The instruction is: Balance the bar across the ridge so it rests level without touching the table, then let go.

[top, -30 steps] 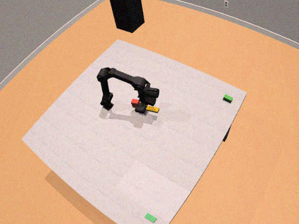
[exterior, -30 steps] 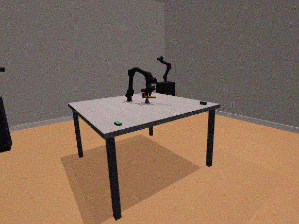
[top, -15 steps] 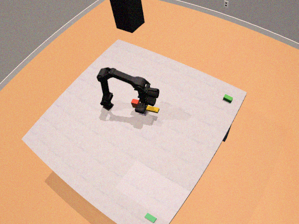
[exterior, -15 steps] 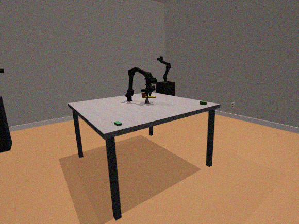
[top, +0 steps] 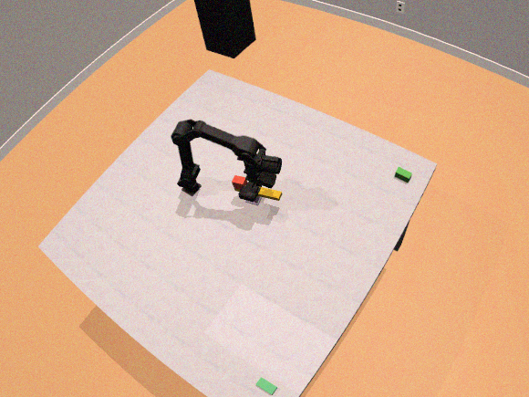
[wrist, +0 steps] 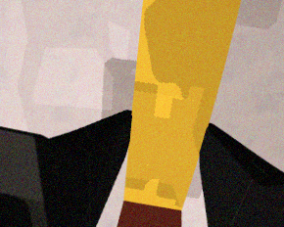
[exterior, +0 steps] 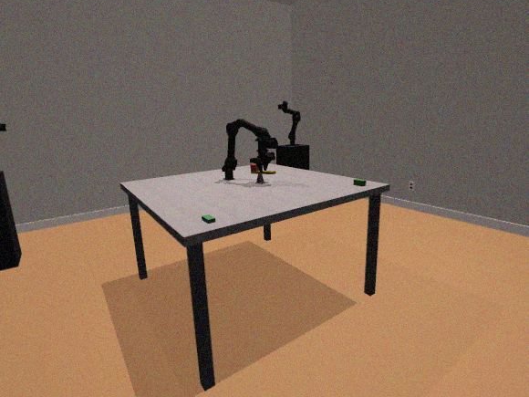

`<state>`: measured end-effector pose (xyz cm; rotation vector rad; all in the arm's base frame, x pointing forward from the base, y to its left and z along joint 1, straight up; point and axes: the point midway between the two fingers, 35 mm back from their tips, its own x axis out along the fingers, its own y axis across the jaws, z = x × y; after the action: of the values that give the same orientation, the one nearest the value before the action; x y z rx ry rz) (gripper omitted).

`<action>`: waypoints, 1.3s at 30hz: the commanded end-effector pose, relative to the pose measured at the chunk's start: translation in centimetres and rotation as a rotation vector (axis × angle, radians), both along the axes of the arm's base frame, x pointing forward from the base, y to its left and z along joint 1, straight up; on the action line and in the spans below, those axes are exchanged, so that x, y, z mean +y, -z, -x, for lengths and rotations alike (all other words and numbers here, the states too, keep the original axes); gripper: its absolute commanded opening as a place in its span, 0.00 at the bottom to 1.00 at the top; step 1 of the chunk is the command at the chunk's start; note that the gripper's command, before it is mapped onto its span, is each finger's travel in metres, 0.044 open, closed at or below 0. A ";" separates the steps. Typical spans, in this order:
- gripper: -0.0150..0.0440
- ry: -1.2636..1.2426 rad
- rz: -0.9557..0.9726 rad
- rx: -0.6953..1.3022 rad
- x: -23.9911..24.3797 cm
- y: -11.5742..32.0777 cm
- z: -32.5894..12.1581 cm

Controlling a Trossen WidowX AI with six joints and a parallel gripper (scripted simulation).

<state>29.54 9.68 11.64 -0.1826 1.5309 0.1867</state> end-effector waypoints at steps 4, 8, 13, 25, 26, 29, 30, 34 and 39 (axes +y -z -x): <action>0.25 0.003 -0.003 0.005 0.0 0.2 0.1; 0.25 0.003 -0.003 0.005 0.0 0.2 0.1; 0.25 0.003 -0.003 0.005 0.0 0.3 0.1; 0.25 0.003 -0.003 0.005 0.0 0.4 0.1; 0.25 0.003 -0.003 0.005 0.0 0.4 0.1; 0.25 0.003 -0.003 0.005 0.0 0.4 0.1; 0.25 0.003 -0.003 0.005 0.0 0.4 0.1; 0.25 0.003 -0.003 0.005 0.0 0.5 0.1; 0.25 0.003 -0.003 0.005 0.0 0.5 0.1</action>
<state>29.56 9.74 11.47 -0.1798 1.5291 0.1894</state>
